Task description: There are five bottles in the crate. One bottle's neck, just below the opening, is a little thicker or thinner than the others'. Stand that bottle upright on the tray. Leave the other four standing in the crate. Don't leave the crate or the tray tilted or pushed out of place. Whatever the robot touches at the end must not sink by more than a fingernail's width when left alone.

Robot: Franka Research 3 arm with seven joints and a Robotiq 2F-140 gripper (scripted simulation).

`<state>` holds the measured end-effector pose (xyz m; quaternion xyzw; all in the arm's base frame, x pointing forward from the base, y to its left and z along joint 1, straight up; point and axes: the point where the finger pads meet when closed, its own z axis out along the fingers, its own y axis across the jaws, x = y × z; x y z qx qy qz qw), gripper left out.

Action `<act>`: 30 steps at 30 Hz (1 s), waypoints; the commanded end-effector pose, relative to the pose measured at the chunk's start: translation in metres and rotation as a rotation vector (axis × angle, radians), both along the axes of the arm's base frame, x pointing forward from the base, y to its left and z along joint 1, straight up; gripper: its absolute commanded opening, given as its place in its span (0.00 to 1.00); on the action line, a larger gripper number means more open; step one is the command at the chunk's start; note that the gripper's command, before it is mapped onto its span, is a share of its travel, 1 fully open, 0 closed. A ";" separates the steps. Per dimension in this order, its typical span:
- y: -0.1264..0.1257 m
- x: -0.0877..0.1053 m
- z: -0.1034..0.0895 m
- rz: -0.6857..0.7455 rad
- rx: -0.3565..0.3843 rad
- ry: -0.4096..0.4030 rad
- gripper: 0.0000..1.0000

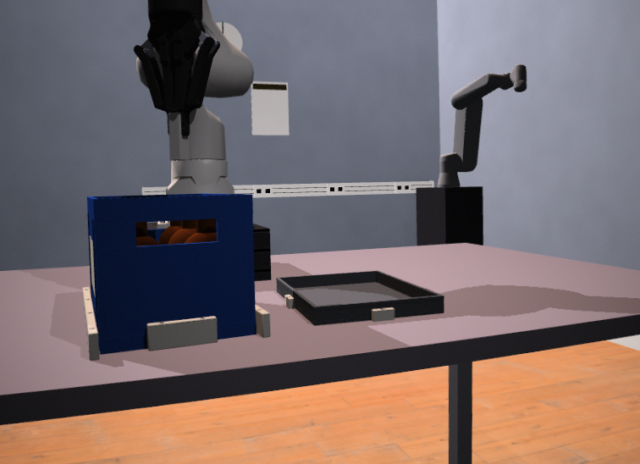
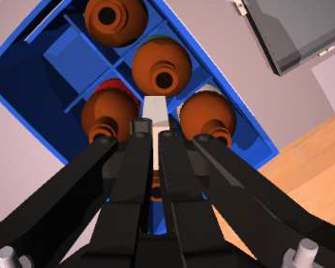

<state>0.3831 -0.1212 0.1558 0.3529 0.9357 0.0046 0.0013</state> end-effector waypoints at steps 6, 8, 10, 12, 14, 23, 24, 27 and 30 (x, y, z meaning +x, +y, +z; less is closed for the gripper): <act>0.016 -0.003 0.000 -0.088 -0.004 0.002 0.44; 0.016 -0.003 0.000 -0.088 -0.004 0.002 0.44; 0.016 -0.003 0.000 -0.088 -0.004 0.002 0.44; 0.016 -0.003 0.000 -0.088 -0.004 0.002 0.44; 0.016 -0.003 0.000 -0.088 -0.004 0.002 0.44; 0.016 -0.003 0.000 -0.088 -0.004 0.002 0.44; 0.016 -0.003 0.000 -0.088 -0.004 0.002 0.44; 0.016 -0.003 0.000 -0.088 -0.004 0.002 0.44; 0.016 -0.003 0.000 -0.088 -0.004 0.002 0.44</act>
